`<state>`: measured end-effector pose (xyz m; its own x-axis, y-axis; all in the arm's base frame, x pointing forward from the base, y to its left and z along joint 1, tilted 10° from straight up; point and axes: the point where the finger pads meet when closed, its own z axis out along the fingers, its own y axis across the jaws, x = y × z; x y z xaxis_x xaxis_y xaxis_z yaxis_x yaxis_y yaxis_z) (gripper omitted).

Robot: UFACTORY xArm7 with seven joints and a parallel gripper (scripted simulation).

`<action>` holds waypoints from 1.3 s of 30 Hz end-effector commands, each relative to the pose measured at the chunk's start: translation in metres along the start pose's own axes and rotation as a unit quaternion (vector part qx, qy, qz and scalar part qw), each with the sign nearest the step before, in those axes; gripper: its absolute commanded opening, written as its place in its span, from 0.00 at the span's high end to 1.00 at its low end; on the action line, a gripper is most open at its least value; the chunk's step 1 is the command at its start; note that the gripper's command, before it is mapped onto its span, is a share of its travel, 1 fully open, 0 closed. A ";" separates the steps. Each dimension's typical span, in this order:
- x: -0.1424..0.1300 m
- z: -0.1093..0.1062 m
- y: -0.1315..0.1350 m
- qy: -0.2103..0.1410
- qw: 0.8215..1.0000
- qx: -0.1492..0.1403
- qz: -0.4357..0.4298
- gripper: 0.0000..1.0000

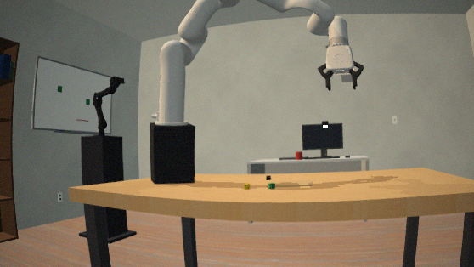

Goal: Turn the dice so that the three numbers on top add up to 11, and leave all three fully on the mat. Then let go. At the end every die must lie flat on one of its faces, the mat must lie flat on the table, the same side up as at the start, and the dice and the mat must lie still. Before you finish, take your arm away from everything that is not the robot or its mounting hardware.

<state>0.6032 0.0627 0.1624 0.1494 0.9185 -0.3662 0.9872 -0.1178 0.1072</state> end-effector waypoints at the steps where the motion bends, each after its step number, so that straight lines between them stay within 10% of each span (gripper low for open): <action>1: 0.000 -0.003 0.001 0.001 1.000 -0.002 0.001 0.00; 20: -0.002 0.001 0.000 0.002 1.000 -0.002 0.007 0.00; 39: -0.101 0.139 -0.090 0.054 0.938 0.030 0.342 0.00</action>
<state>0.5278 -0.0488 0.0754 0.6543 0.7308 -0.1945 0.7558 -0.6231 0.2011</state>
